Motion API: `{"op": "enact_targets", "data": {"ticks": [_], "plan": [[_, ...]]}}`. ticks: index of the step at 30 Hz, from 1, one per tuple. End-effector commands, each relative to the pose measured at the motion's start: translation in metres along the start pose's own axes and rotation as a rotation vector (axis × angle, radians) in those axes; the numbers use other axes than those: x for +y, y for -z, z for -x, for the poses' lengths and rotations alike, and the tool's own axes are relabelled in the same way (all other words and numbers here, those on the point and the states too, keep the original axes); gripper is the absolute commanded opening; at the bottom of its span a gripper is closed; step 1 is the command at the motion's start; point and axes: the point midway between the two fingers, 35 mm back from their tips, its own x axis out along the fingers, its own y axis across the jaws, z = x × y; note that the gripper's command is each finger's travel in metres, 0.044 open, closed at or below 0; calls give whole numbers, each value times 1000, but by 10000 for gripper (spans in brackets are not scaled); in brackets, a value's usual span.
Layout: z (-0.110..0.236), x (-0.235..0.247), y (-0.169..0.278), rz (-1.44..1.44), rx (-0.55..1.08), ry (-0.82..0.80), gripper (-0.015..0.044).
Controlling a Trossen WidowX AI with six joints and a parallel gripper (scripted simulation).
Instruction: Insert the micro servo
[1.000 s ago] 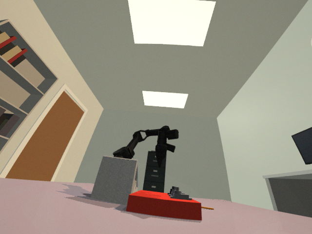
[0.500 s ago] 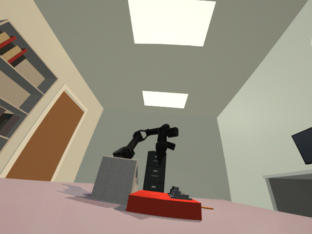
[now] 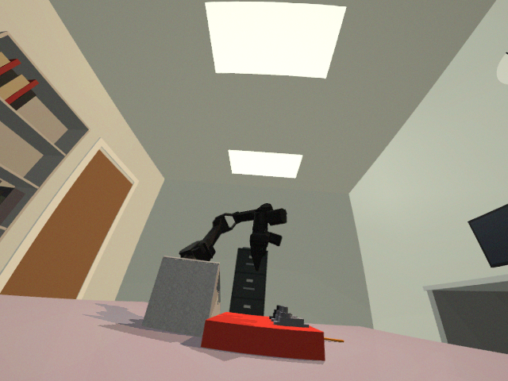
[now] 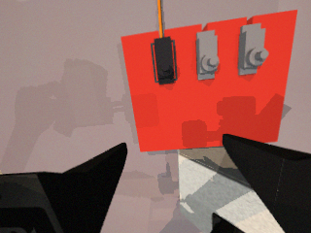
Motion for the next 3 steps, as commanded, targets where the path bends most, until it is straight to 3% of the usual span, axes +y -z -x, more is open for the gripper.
{"op": "enact_targets", "data": {"ticks": [1, 3], "plan": [[1, -1, 0, 3, 2, 4, 440], [1, -1, 0, 3, 2, 4, 440]]}}
